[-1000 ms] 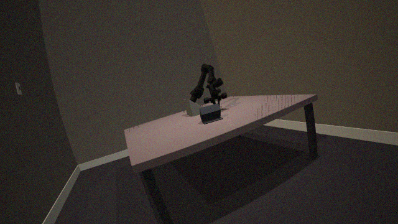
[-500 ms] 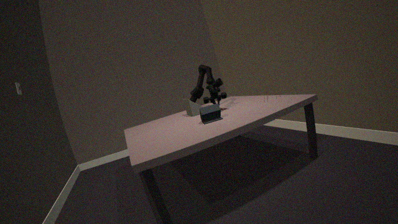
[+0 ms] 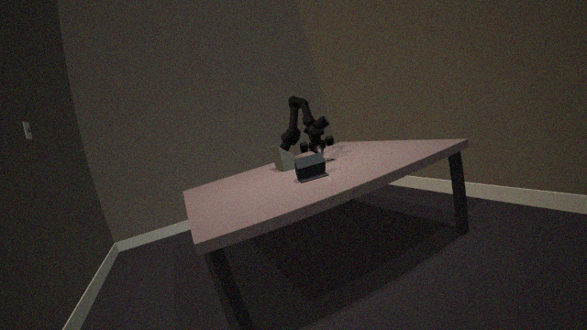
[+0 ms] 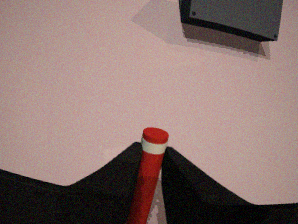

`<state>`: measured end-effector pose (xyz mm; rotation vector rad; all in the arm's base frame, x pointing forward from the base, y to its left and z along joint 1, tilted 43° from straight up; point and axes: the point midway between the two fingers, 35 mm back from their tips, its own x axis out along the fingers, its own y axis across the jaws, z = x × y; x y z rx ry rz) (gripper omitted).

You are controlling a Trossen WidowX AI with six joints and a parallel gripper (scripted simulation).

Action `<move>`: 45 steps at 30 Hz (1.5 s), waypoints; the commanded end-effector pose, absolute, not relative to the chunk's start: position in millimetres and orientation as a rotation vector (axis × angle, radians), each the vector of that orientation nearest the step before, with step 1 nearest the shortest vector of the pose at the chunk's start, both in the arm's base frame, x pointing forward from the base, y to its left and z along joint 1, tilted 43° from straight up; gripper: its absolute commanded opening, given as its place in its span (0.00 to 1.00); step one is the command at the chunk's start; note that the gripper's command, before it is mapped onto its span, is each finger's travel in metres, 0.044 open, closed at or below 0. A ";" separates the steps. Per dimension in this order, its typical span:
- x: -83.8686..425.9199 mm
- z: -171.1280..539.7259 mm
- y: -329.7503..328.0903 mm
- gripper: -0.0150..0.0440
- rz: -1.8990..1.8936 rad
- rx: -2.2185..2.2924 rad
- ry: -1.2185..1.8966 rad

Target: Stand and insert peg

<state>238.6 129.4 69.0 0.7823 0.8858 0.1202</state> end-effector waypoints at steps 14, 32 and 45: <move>227.7 72.5 128.2 0.34 0.055 0.787 0.743; 215.8 75.1 129.0 0.34 -0.007 0.783 0.596; 207.1 76.1 130.3 0.34 -0.052 0.779 0.490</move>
